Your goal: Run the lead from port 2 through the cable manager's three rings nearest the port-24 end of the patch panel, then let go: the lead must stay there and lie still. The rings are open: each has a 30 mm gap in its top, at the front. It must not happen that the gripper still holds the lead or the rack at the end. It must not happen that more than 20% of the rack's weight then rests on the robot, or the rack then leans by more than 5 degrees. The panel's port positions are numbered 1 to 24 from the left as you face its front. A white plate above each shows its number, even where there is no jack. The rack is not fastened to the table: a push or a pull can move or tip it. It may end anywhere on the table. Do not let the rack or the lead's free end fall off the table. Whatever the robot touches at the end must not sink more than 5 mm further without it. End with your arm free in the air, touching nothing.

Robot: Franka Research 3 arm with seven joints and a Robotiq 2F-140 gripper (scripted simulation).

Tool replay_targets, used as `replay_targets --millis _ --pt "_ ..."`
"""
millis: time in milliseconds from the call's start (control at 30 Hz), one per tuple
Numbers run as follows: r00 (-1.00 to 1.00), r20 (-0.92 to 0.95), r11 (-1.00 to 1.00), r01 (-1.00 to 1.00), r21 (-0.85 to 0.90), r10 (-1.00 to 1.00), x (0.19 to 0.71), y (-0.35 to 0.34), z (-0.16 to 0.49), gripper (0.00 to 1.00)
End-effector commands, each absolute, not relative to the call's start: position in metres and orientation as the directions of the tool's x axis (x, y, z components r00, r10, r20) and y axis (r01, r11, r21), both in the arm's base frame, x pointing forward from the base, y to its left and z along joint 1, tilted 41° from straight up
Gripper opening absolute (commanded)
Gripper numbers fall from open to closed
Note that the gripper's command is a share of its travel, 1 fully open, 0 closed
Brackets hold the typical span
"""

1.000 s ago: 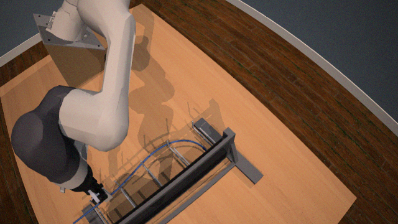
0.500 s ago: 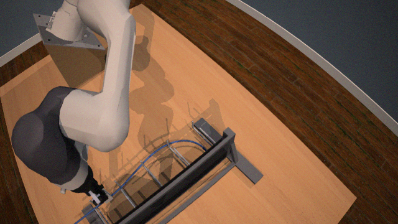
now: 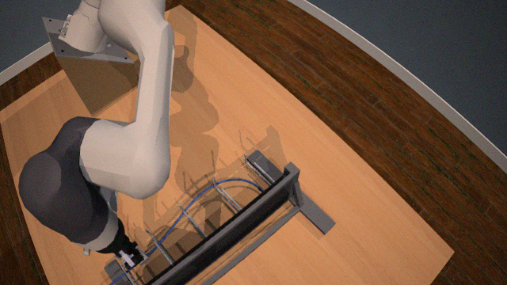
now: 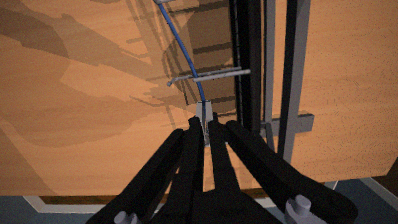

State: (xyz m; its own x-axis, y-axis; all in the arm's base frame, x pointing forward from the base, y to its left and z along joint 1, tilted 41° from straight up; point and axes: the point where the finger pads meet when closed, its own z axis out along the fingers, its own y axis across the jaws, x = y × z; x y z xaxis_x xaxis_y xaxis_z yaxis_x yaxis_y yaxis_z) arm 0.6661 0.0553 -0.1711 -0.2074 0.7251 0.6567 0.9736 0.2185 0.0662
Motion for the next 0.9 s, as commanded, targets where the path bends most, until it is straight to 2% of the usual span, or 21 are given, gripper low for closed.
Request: replay_targets --millis 0,867 --pt "-0.187 0.66 0.209 0.977 0.046 0.728 0.669 0.057 -0.171 0.0" --pt "-0.187 0.66 0.209 0.977 0.046 0.728 0.684 0.06 -0.17 0.0"
